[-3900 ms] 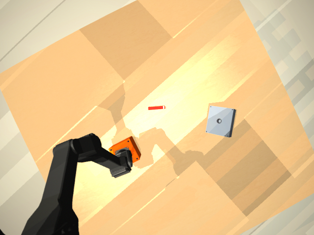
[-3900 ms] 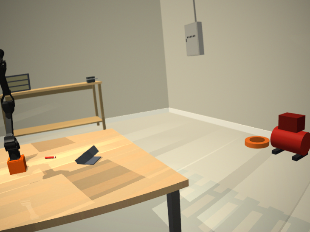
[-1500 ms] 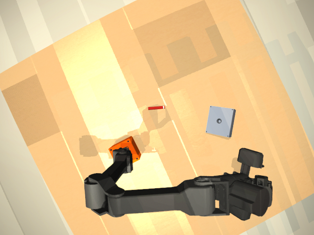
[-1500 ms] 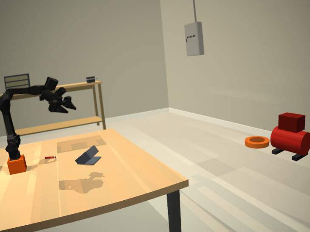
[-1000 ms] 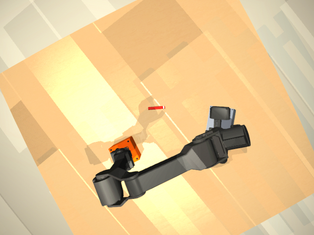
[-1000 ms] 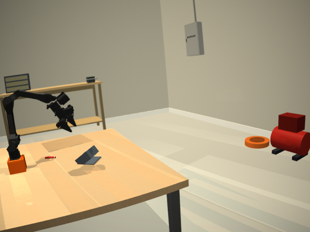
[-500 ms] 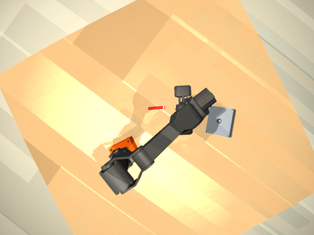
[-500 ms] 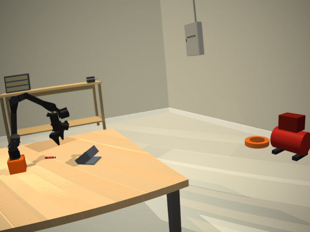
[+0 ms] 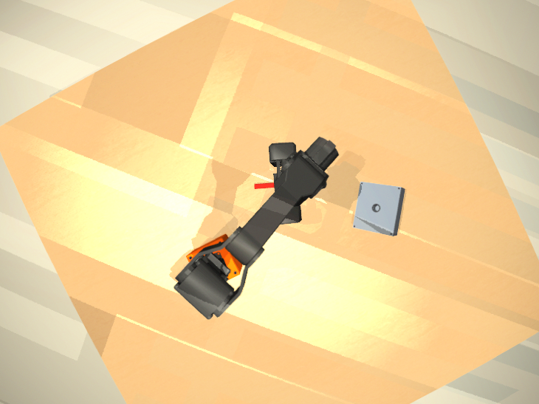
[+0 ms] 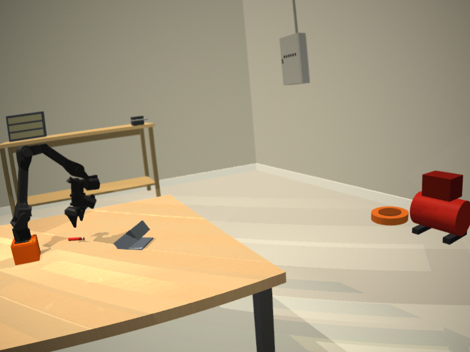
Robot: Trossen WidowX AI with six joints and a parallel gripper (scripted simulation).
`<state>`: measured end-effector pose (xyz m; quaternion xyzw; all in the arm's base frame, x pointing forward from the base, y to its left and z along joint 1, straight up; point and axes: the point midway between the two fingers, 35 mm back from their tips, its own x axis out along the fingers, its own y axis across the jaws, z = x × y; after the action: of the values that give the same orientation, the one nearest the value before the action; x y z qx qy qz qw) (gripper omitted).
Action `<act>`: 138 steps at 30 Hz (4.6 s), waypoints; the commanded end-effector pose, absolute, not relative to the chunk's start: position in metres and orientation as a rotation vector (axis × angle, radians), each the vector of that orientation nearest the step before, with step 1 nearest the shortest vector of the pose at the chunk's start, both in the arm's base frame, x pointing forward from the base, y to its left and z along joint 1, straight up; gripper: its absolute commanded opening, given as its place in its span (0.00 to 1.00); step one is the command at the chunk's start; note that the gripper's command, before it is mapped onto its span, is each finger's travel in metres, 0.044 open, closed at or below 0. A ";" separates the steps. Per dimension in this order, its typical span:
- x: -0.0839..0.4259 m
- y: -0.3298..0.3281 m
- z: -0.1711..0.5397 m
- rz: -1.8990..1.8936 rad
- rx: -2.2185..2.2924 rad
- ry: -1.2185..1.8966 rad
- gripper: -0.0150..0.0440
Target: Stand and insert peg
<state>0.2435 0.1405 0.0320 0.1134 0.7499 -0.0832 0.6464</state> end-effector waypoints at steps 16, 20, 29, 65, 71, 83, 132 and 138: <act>0.243 0.142 0.001 -0.195 0.262 1.715 1.00; 0.243 0.142 -0.006 -0.195 0.262 1.716 1.00; 0.243 0.142 -0.020 -0.195 0.262 1.716 1.00; 0.241 0.141 -0.040 -0.195 0.261 1.716 0.41; 0.241 0.141 -0.040 -0.195 0.261 1.716 0.34; 0.239 0.141 -0.036 -0.200 0.246 1.648 0.34; 0.217 0.148 -0.013 -0.234 0.190 1.231 0.34; 0.213 0.149 -0.011 -0.238 0.183 1.180 0.34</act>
<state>0.2153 0.1503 -0.0104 0.0864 0.5621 -0.1081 0.8154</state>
